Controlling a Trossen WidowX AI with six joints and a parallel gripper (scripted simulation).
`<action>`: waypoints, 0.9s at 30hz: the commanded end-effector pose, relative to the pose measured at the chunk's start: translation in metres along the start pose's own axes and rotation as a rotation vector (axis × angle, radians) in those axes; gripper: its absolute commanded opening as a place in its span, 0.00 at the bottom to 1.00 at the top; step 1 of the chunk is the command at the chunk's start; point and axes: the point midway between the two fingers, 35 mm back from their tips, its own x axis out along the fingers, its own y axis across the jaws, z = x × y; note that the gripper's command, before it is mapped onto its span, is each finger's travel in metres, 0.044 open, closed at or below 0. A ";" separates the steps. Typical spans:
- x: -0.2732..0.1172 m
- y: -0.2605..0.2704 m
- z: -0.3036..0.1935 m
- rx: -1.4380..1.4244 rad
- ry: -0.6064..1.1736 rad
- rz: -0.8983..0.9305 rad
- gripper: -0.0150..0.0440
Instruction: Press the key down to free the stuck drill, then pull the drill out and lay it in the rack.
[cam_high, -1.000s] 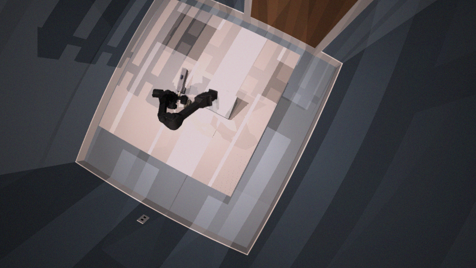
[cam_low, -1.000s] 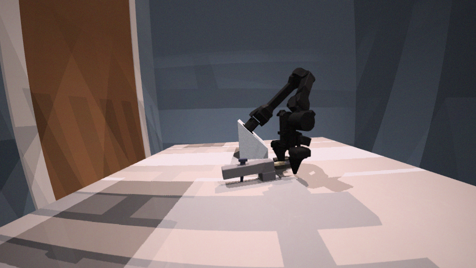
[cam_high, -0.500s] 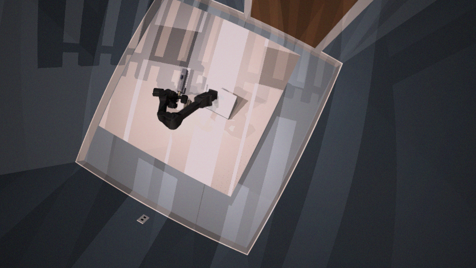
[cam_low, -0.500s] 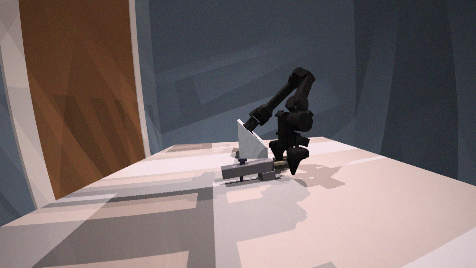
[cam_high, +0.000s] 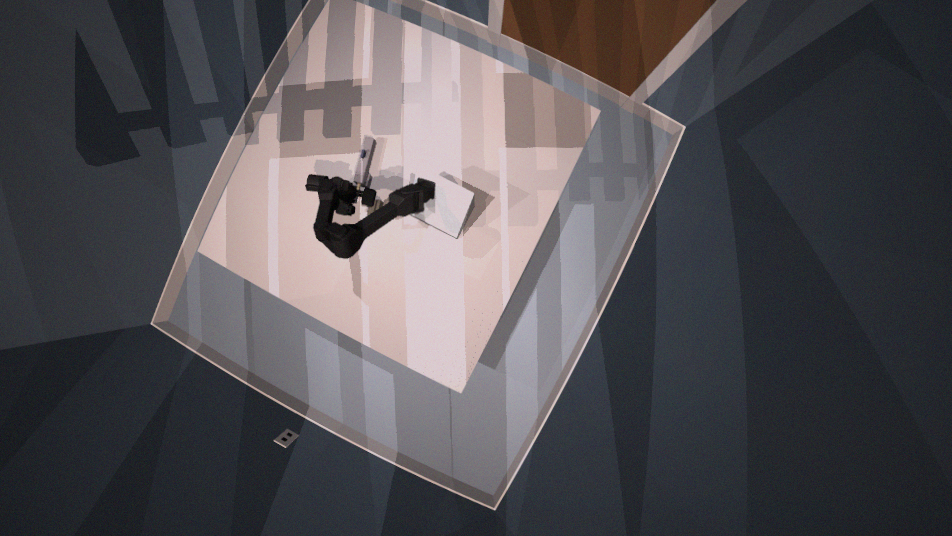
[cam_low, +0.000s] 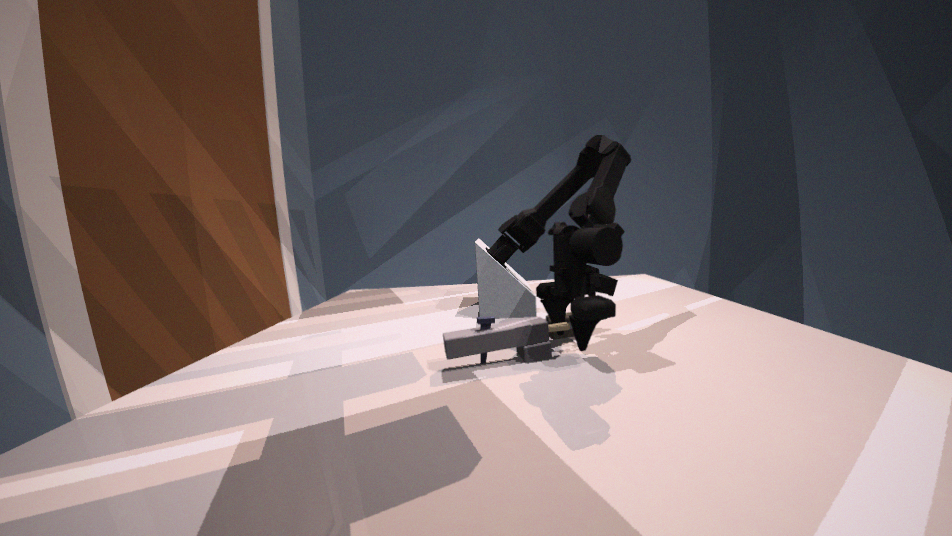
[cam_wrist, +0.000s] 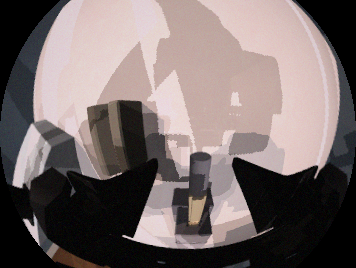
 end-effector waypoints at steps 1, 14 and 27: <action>0.000 0.000 0.000 0.000 0.000 0.000 0.78; 0.000 0.000 0.000 0.000 0.000 0.000 0.30; -0.004 0.001 0.000 -0.003 -0.001 0.001 0.25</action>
